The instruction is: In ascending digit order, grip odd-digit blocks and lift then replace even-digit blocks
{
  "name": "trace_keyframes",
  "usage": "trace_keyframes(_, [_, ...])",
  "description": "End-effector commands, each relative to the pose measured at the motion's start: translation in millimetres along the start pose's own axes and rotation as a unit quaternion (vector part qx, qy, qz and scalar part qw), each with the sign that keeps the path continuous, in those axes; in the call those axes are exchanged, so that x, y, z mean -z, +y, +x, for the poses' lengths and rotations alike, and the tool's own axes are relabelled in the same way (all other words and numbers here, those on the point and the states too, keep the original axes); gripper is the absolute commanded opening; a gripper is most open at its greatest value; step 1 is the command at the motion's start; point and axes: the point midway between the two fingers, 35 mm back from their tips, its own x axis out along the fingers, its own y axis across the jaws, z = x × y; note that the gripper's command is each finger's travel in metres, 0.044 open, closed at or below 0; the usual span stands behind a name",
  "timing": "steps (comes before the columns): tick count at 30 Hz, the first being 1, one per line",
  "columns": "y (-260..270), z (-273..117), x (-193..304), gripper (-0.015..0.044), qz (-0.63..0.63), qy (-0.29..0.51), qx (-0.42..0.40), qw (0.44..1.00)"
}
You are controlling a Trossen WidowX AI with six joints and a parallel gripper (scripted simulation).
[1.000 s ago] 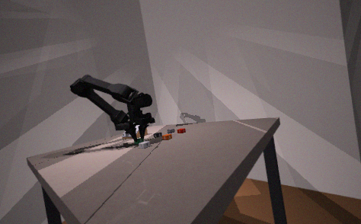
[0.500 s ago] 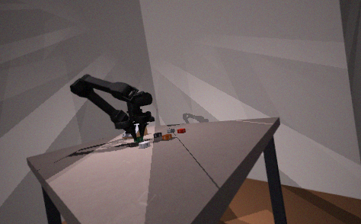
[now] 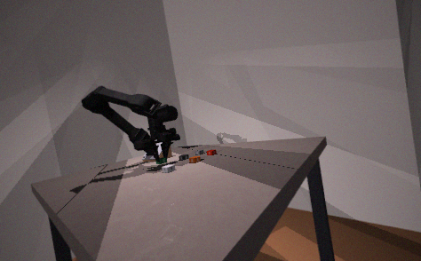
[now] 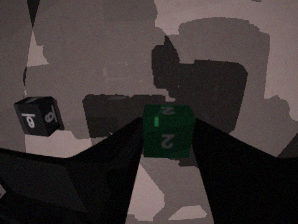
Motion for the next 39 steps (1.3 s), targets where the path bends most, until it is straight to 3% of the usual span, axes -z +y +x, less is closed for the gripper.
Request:
trace_keyframes(1, [-0.6,0.2,-0.3,0.012,0.001,0.0,0.001,1.0])
trace_keyframes(22, [-0.8,14.2,-0.3,0.012,0.001,0.0,0.001,1.0])
trace_keyframes(33, [-0.8,14.2,-0.3,0.04,0.001,0.0,0.001,1.0])
trace_keyframes(39, [-0.2,-3.7,-0.9,0.04,0.001,0.0,0.0,1.0])
